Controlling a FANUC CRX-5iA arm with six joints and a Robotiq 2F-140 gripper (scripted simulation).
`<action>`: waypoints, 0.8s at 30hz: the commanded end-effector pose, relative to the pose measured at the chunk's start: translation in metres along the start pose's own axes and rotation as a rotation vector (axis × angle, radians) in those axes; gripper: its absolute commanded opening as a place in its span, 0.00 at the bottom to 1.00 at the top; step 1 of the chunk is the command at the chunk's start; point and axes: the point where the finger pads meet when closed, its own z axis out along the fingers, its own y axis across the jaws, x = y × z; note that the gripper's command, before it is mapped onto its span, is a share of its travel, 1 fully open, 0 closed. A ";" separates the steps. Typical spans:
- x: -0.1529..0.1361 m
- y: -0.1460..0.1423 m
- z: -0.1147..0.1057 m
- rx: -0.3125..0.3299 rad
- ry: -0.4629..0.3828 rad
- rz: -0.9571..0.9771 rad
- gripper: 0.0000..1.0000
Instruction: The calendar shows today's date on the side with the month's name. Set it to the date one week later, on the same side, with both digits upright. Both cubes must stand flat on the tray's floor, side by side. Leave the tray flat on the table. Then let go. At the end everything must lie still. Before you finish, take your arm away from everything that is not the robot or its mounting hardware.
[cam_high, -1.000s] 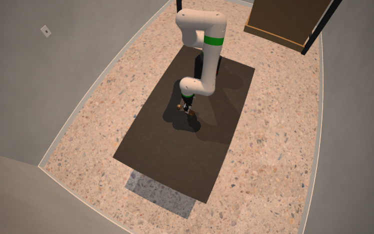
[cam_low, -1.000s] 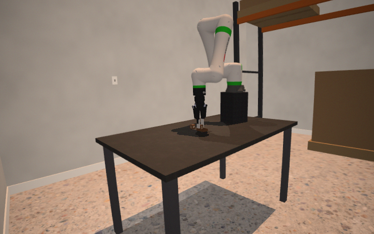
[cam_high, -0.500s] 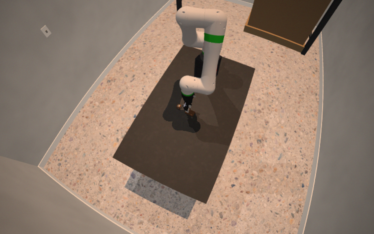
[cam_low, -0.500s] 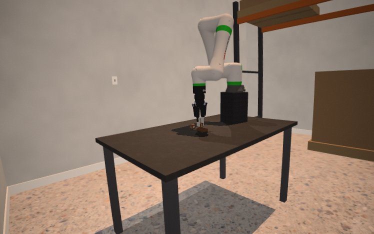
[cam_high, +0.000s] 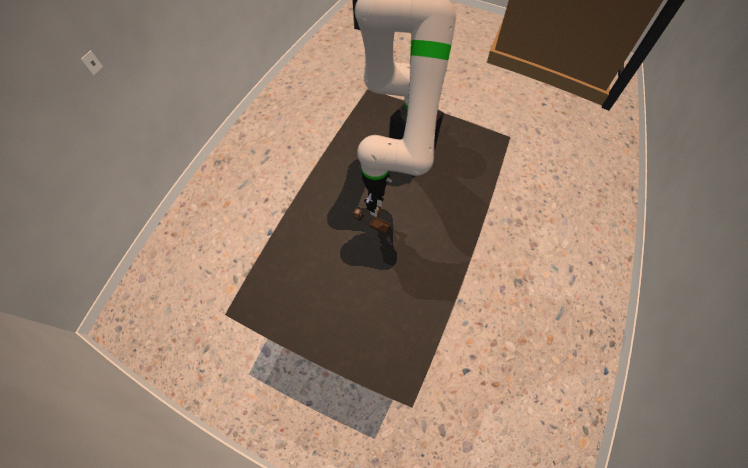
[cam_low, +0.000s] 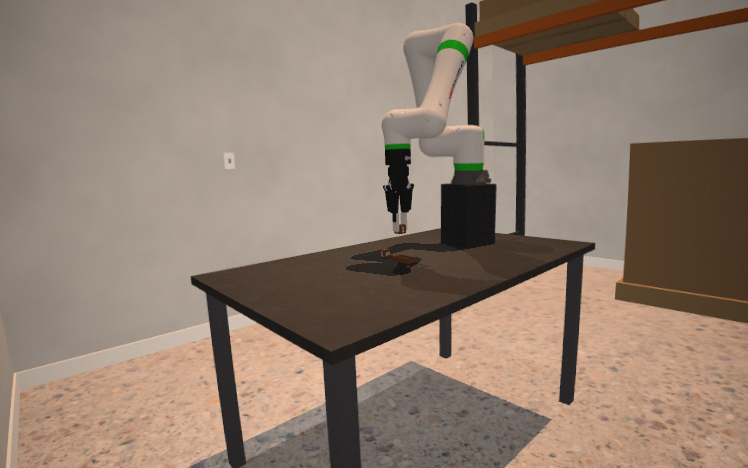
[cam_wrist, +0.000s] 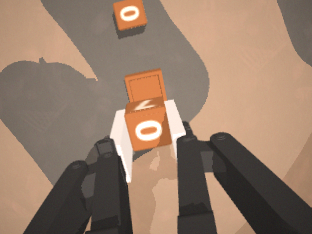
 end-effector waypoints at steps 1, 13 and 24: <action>0.000 0.000 -0.007 0.000 0.000 0.000 0.17; 0.000 0.000 -0.007 0.000 0.000 -0.006 0.17; -0.013 -0.002 -0.006 0.000 0.000 -0.342 0.17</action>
